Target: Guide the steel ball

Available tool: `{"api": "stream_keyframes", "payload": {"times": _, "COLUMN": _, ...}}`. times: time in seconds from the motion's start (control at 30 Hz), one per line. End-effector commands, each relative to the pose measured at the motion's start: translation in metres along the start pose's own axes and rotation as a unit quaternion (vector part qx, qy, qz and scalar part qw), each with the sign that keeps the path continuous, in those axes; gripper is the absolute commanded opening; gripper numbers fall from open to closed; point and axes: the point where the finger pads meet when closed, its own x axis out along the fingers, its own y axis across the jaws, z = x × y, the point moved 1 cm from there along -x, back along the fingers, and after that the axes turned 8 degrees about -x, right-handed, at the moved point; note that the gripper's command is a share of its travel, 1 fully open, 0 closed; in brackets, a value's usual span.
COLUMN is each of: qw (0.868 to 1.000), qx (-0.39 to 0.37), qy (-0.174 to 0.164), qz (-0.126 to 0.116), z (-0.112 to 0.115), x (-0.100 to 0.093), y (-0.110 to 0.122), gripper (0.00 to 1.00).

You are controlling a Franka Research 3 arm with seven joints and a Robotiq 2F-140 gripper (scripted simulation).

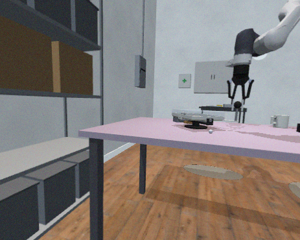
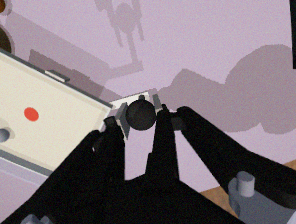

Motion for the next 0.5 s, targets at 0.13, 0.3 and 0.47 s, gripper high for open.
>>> {"api": "stream_keyframes", "payload": {"times": 0.13, "qw": 1.000, "qx": 0.000, "qy": 0.002, "qz": 0.003, "z": -0.0037, "x": 0.0015, "y": 0.0013, "gripper": 0.00}}
{"api": "stream_keyframes", "payload": {"times": 0.3, "qw": 1.000, "qx": 0.000, "qy": 0.002, "qz": 0.003, "z": 0.0014, "x": -0.0004, "y": -0.0001, "gripper": 0.00}}
{"api": "stream_keyframes", "payload": {"times": 0.47, "qw": 1.000, "qx": 0.000, "qy": 0.002, "qz": 0.003, "z": 0.0016, "x": -0.0039, "y": -0.0017, "gripper": 0.00}}
